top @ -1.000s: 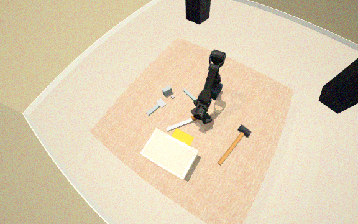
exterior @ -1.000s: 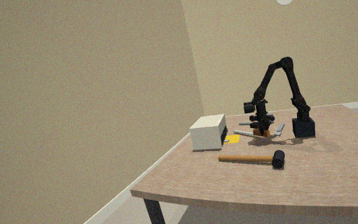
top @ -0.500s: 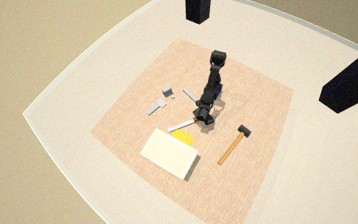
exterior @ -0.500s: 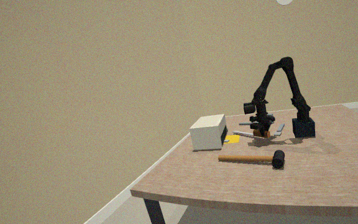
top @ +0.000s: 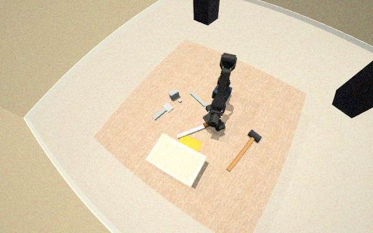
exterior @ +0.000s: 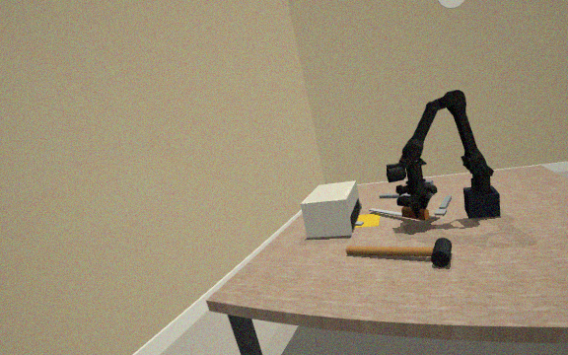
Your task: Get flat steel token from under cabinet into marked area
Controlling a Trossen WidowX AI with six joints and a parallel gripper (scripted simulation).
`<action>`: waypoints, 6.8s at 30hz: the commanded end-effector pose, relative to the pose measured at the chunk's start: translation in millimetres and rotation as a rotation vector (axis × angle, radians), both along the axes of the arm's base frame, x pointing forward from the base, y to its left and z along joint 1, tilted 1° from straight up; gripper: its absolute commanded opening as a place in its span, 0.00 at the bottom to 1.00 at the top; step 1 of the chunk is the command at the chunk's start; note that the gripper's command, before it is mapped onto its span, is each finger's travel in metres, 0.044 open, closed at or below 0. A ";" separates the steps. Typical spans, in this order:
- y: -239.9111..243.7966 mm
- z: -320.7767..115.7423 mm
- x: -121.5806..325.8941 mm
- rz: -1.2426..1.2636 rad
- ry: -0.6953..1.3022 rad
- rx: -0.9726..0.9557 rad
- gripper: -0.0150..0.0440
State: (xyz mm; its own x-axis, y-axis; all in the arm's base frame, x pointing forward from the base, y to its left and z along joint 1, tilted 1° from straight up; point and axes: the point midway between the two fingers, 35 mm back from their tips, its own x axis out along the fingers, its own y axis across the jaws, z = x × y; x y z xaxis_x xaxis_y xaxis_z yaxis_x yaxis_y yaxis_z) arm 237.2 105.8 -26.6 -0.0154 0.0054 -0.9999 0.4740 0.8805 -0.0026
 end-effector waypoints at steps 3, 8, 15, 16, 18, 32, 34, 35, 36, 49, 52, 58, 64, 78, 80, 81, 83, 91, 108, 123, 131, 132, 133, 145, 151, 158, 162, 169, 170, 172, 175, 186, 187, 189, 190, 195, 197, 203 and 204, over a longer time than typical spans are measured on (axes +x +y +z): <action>7.9 2.3 3.1 -0.003 -0.014 0.002 0.25; 13.2 2.3 1.9 -0.003 -0.014 0.002 0.25; 20.5 2.4 0.4 -0.003 -0.013 0.003 0.25; 21.6 2.4 0.1 -0.003 -0.013 0.003 0.25; 23.8 2.4 -0.3 -0.003 -0.013 0.003 0.25; 39.2 2.7 -3.6 -0.003 -0.013 0.004 0.25; 41.5 2.7 -4.0 -0.003 -0.013 0.004 0.25; 42.6 2.7 -4.3 -0.003 -0.013 0.004 0.25; 43.7 2.7 -4.5 -0.003 -0.013 0.004 0.25; 58.7 3.0 -7.5 -0.003 -0.013 0.005 0.25; 62.3 3.0 -8.1 -0.003 -0.013 0.006 0.25; 69.7 3.2 -9.4 -0.003 -0.013 0.006 0.25; 77.3 3.3 -10.6 -0.003 -0.012 0.007 0.25; 96.2 3.7 -13.2 -0.003 -0.012 0.008 0.25; 98.9 3.8 -13.5 -0.003 -0.012 0.008 0.25; 100.4 3.8 -13.6 -0.003 -0.012 0.008 0.25; 103.3 3.9 -13.9 -0.003 -0.012 0.009 0.25; 114.3 4.2 -14.9 -0.003 -0.012 0.009 0.25; 135.4 4.7 -16.1 -0.003 -0.012 0.011 0.25; 152.0 5.2 -16.3 -0.003 -0.012 0.012 0.25; 160.4 5.5 -16.2 -0.003 -0.012 0.013 0.25; 161.4 5.5 -16.2 -0.003 -0.012 0.013 0.25; 162.4 5.6 -16.1 -0.003 -0.012 0.013 0.25; 174.2 6.0 -15.6 -0.003 -0.012 0.014 0.25; 179.9 6.2 -15.2 -0.003 -0.012 0.014 0.25; 186.3 6.4 -14.7 -0.003 -0.012 0.015 0.25; 189.8 6.5 -14.4 -0.003 -0.012 0.015 0.25; 196.0 6.7 -13.7 -0.003 -0.012 0.015 0.25; 196.8 6.8 -13.6 -0.003 -0.012 0.015 0.25; 198.5 6.8 -13.4 -0.003 -0.012 0.015 0.25; 201.0 6.9 -13.0 -0.003 -0.012 0.016 0.25; 210.3 7.2 -12.0 -0.003 -0.012 0.016 0.25; 211.1 7.2 -11.9 -0.003 -0.012 0.016 0.25; 212.8 7.3 -11.7 -0.003 -0.012 0.017 0.25; 213.6 7.3 -11.7 -0.003 -0.012 0.017 0.25; 216.1 6.5 -11.5 -0.003 -0.012 0.017 0.25; 216.2 4.7 -11.5 -0.003 -0.012 0.017 0.25; 216.5 -1.7 -11.7 -0.002 -0.012 0.017 0.25; 216.1 -1.6 -12.1 -0.001 -0.010 0.016 0.30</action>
State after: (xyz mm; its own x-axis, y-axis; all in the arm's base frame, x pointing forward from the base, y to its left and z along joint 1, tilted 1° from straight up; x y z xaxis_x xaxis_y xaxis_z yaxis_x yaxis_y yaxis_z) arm 223.5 320.7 -28.7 -0.0141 0.0190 -0.9997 0.4712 0.8820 0.0101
